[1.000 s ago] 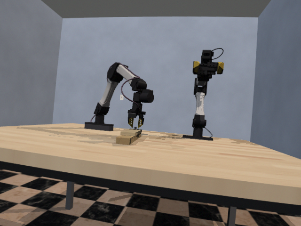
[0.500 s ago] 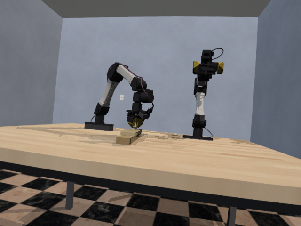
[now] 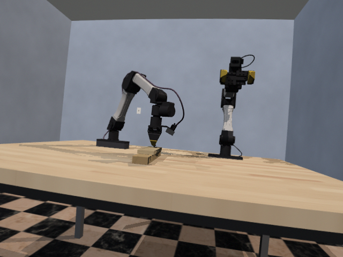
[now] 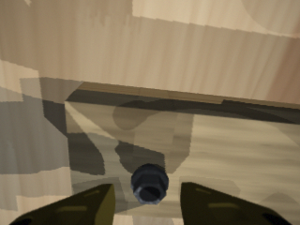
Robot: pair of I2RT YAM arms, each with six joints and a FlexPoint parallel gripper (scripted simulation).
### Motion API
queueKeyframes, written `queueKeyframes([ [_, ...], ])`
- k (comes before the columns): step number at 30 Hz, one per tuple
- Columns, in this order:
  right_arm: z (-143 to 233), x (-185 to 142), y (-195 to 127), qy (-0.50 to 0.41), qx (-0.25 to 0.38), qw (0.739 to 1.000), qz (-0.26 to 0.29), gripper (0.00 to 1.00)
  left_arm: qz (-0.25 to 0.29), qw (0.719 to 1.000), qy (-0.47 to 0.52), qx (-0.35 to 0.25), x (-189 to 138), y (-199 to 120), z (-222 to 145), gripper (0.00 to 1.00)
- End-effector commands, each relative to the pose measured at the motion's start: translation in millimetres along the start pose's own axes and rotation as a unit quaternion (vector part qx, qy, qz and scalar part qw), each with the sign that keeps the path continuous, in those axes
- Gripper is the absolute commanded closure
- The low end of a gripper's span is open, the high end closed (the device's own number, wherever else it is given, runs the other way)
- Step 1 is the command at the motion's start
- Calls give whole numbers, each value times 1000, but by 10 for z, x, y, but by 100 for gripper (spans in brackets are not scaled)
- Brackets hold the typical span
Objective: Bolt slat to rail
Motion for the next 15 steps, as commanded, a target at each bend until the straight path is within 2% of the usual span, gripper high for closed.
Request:
queueKeyframes([
  [1,-33,37,-205,-172,-13,985,-18,64,-10,1000,1,-1,65,-18,-3,0],
  [3,-32,32,-205,-224,-15,974,-21,64,-10,1000,1,-1,65,-18,-3,0],
  [15,-31,32,-151,-225,-9,974,-17,64,-10,1000,1,-1,65,-18,-3,0],
])
Point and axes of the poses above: on each arm, the point where the finger pads meet when closed, its own y axis out along the fingers, its own z axis across the jaws, x = y × z, the point moved 5 cm from there along -y, back along the fingers, and after that the axes turned 3 degrees about y, right-handed, at the moved point
